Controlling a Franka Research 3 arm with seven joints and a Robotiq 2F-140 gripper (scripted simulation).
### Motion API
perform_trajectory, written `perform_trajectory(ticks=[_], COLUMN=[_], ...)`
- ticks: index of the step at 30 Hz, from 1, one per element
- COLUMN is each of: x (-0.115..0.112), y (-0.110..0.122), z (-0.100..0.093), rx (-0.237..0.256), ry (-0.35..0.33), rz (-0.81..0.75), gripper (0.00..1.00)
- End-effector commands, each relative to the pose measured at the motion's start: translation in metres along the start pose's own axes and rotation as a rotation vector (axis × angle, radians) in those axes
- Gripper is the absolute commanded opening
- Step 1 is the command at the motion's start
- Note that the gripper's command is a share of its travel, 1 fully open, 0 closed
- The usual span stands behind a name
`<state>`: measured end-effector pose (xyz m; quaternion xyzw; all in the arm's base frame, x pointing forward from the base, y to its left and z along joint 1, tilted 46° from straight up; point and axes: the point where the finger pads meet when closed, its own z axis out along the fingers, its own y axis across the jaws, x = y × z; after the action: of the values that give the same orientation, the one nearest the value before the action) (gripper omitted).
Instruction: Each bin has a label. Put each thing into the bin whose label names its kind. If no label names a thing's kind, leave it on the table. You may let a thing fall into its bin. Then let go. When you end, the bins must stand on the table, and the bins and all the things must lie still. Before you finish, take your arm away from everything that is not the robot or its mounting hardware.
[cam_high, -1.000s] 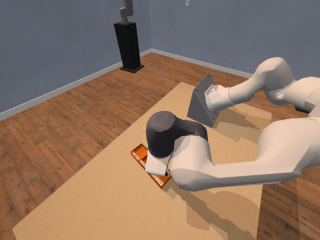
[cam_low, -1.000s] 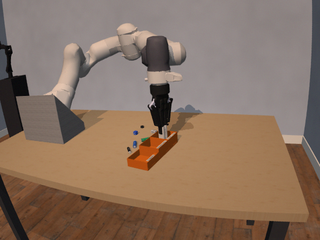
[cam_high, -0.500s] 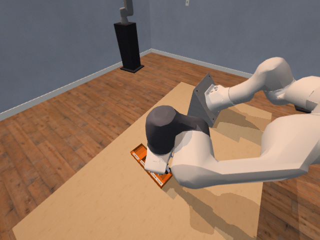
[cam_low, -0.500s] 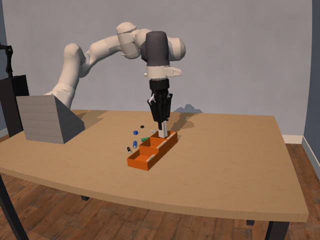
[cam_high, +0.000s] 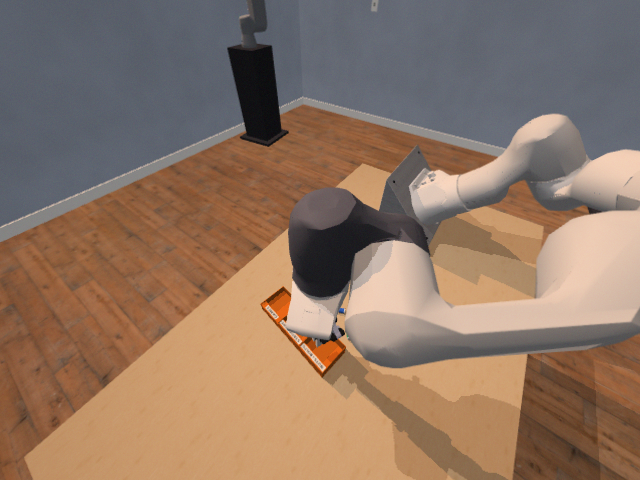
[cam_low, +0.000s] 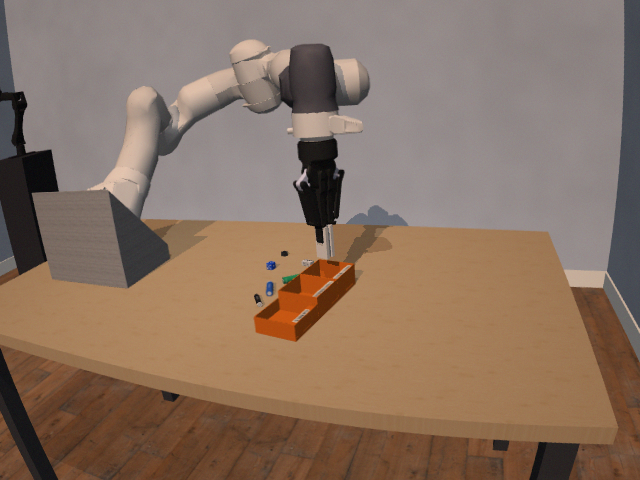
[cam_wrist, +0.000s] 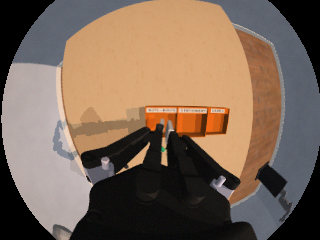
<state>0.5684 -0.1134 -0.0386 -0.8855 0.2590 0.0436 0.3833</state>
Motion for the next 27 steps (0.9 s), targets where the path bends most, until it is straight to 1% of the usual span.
perform_trajectory(ticks=[1, 5, 17, 19, 20, 21, 27], x=[-0.003, -0.003, -0.002, -0.002, -0.002, -0.002, -0.002], y=[-0.001, -0.001, -0.001, -0.001, -0.001, -0.001, -0.001], z=[0.000, 0.000, -0.100, -0.100, -0.108, -0.110, -0.110], rx=[0.001, 0.001, 0.001, 0.001, 0.001, 0.001, 0.001], ry=[-0.011, -0.011, -0.011, -0.011, -0.011, -0.011, -0.011], rz=[0.008, 0.008, 0.008, 0.008, 0.008, 0.008, 0.008], gripper=[0.05, 0.05, 0.05, 0.05, 0.05, 0.05, 0.05])
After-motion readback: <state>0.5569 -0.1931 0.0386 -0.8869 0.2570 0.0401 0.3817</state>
